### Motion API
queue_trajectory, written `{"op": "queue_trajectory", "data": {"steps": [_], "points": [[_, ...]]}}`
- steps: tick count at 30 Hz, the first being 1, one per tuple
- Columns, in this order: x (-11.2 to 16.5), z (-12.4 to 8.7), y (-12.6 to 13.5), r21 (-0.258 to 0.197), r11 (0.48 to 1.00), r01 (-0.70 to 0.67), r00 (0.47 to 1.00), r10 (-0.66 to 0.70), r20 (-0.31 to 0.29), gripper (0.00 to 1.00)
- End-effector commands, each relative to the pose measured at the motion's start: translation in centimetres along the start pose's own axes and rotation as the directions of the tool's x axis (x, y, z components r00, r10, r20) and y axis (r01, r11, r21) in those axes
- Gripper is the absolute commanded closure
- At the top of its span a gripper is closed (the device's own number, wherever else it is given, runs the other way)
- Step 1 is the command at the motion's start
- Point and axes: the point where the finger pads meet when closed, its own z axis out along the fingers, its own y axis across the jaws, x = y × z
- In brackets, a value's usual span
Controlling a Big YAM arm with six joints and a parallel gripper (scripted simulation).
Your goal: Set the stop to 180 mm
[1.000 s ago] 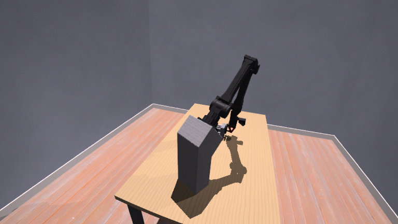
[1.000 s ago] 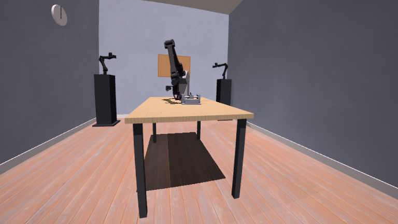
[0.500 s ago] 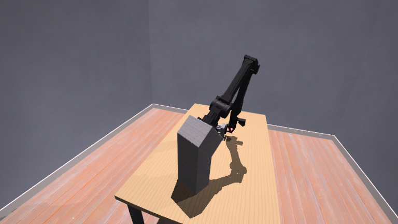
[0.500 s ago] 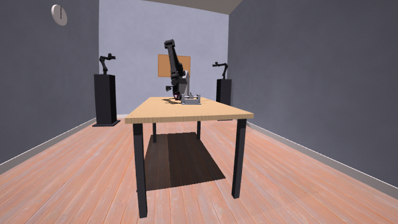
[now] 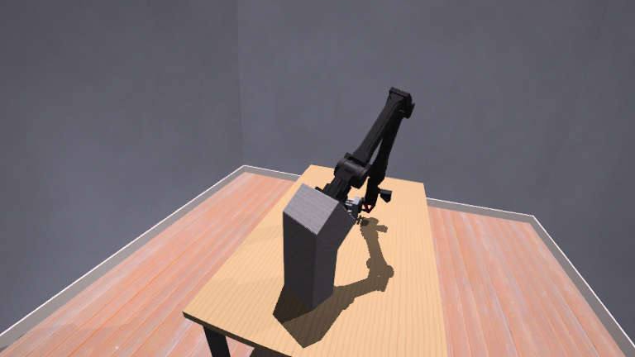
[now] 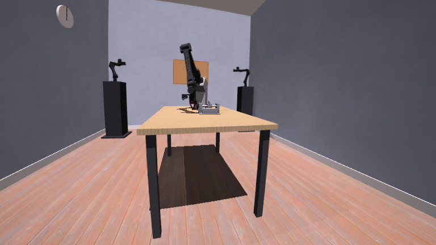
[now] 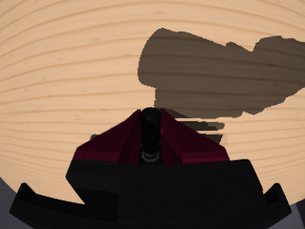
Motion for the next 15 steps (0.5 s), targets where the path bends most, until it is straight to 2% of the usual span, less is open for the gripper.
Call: {"op": "queue_trajectory", "data": {"steps": [1,3,15], "points": [[-0.5,1.3,-2.8,0.045,0.999,0.003,1.000,-0.003,0.009,0.94],[-0.4,1.3,-3.3,0.060,0.998,0.005,1.000,-0.005,0.006,0.94],[-0.5,1.0,-3.8,0.059,0.998,0.004,1.000,-0.005,0.007,0.94]]}}
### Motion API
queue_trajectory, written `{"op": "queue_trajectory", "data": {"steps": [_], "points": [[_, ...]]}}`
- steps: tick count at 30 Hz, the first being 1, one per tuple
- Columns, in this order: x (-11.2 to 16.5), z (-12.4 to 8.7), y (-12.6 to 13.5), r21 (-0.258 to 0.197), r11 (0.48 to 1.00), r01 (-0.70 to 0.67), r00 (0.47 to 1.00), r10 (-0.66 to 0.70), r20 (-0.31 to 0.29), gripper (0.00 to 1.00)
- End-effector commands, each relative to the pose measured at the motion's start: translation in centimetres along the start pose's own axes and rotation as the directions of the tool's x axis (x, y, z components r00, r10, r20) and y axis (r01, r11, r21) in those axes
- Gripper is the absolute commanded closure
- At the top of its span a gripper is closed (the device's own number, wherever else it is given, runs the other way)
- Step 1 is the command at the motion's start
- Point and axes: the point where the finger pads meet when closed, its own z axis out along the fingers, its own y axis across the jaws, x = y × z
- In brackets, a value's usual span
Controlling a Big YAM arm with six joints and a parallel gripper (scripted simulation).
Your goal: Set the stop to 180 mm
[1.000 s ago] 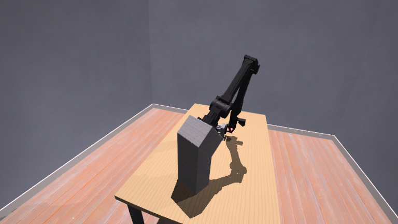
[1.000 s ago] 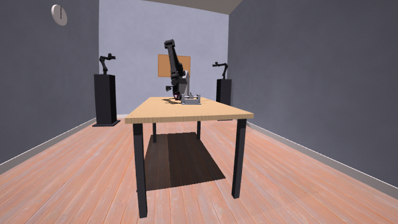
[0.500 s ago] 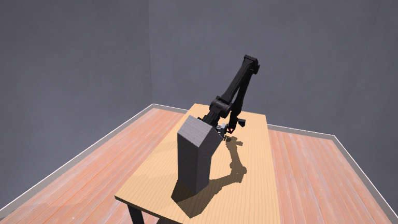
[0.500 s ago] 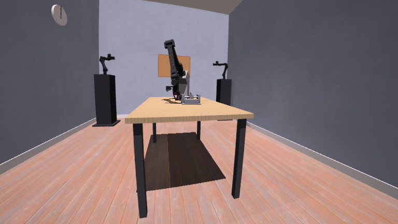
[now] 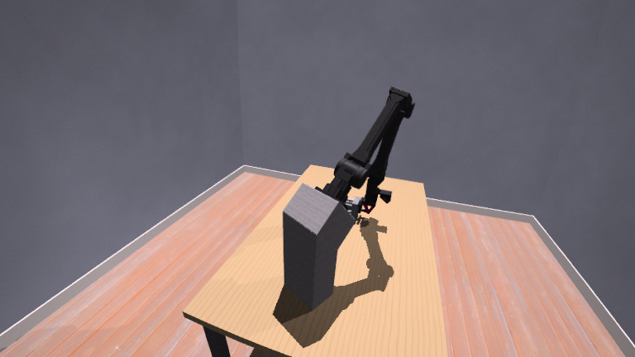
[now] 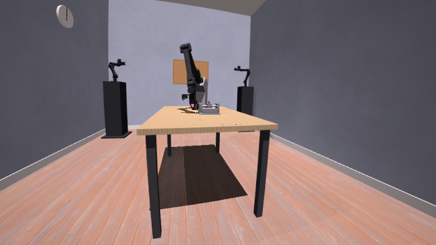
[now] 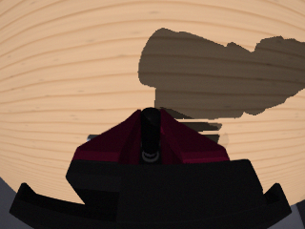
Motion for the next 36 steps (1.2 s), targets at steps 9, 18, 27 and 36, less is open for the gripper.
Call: {"op": "queue_trajectory", "data": {"steps": [9,18,27,36], "points": [[-0.5,0.6,-3.8,0.067,0.998,0.005,1.000,-0.005,0.006,0.94],[-1.1,-1.1,-2.9,0.030,1.000,-0.003,1.000,0.003,0.018,0.94],[-0.8,-0.8,-3.9,0.051,0.999,0.000,1.000,-0.001,0.011,0.94],[-1.0,-2.7,-4.1,0.037,0.999,-0.007,1.000,0.007,0.017,0.94]]}}
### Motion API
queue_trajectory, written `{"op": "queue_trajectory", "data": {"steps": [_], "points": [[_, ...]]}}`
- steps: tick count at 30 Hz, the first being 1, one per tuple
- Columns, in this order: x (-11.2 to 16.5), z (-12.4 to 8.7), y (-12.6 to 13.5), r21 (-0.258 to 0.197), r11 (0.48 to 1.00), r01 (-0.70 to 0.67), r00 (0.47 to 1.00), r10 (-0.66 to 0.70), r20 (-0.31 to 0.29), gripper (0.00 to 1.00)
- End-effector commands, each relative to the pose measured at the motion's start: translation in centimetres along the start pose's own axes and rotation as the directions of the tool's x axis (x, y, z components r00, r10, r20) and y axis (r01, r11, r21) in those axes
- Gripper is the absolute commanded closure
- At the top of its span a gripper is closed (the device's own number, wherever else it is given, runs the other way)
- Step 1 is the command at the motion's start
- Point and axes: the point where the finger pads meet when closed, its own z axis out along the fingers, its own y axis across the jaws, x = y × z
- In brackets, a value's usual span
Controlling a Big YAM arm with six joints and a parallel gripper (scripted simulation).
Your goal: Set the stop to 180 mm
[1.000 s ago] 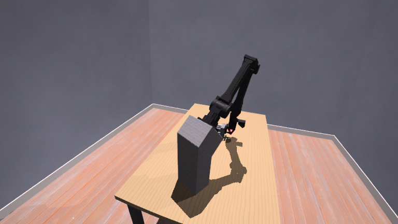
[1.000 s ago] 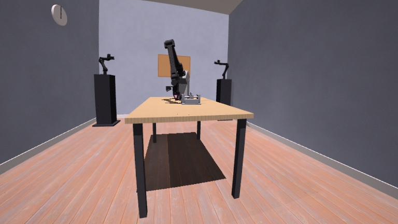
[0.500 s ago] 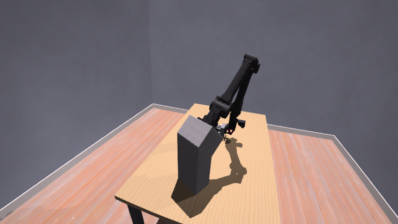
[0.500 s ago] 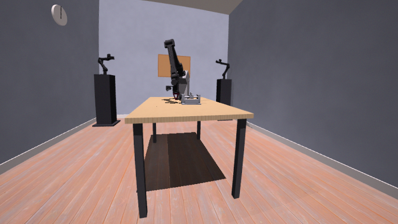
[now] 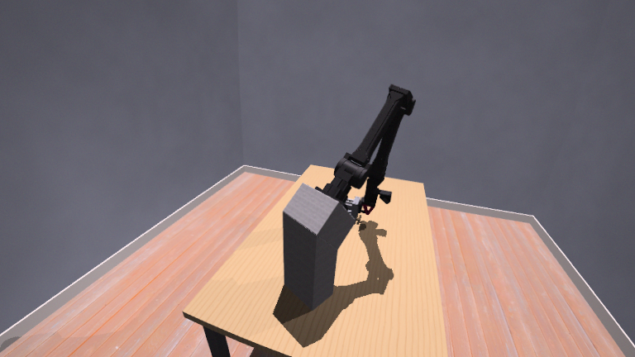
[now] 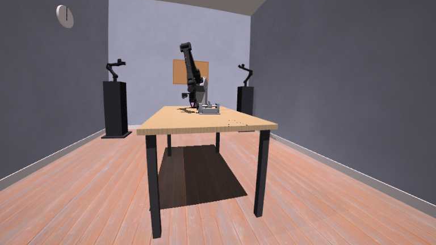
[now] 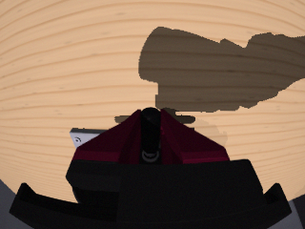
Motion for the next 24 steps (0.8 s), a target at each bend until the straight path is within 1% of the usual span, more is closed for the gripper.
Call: {"op": "queue_trajectory", "data": {"steps": [1,9,11,15,18,24], "points": [[-1.0,-1.5,-1.3,0.016,1.000,-0.008,1.000,0.008,0.018,0.94],[-1.0,-1.6,-1.5,0.020,1.000,-0.009,1.000,0.008,0.017,0.94],[-1.0,-1.9,-1.3,0.015,1.000,-0.012,1.000,0.012,0.017,0.94],[0.0,-2.9,-0.8,0.009,1.000,-0.006,1.000,0.006,0.003,0.94],[0.1,-3.5,-0.6,0.008,1.000,-0.005,1.000,0.005,0.002,0.94],[-0.3,-3.7,-0.7,0.010,1.000,-0.008,1.000,0.008,0.007,0.94]]}}
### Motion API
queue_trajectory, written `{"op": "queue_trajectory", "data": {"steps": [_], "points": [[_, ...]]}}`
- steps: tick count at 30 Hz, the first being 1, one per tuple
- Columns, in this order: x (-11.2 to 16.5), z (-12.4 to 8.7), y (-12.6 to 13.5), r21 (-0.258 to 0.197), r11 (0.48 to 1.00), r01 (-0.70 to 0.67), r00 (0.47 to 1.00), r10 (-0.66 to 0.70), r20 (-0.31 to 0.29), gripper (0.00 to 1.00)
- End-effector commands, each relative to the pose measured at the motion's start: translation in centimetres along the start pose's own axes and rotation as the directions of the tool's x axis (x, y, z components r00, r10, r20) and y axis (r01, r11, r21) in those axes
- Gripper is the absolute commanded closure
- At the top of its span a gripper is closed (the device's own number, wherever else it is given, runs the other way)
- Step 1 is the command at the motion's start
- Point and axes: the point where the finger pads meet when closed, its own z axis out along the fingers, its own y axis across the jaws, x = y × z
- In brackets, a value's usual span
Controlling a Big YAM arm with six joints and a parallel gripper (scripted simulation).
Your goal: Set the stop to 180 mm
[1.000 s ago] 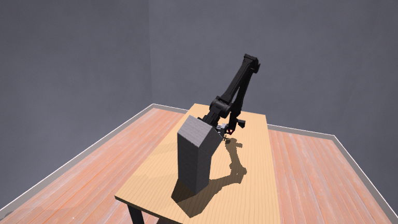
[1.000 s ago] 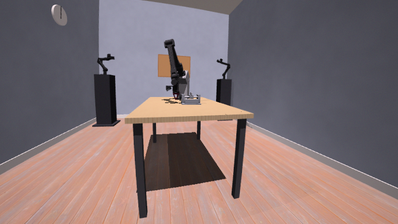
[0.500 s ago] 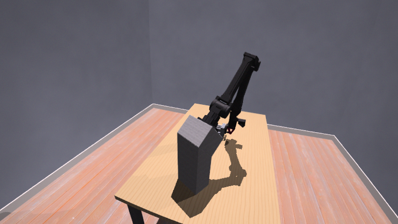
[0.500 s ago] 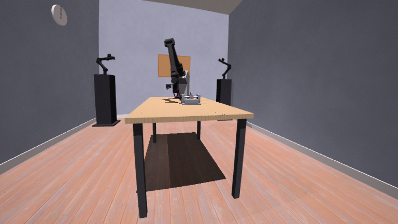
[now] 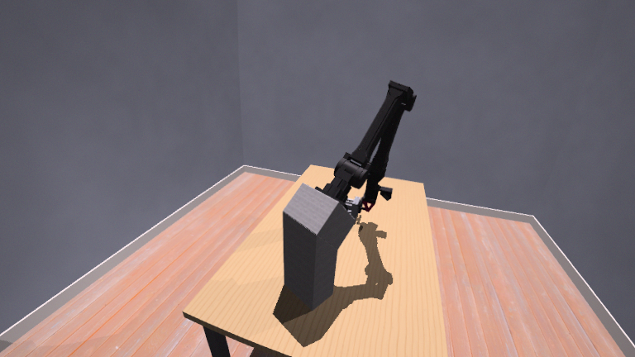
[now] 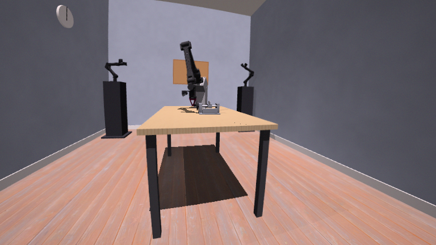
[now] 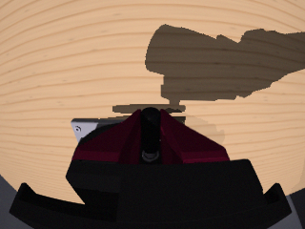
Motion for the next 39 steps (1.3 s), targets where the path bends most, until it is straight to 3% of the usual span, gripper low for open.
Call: {"op": "queue_trajectory", "data": {"steps": [1,19,27,39], "points": [[-0.3,-1.3,0.0,0.000,1.000,-0.009,1.000,0.009,0.008,0.94],[-0.2,-3.0,1.0,-0.006,1.000,-0.008,1.000,0.008,0.007,0.94],[-0.2,-4.3,3.4,-0.030,0.999,-0.011,1.000,0.011,0.007,0.94],[-0.2,-4.7,3.9,-0.031,0.999,-0.011,1.000,0.011,0.007,0.94]]}}
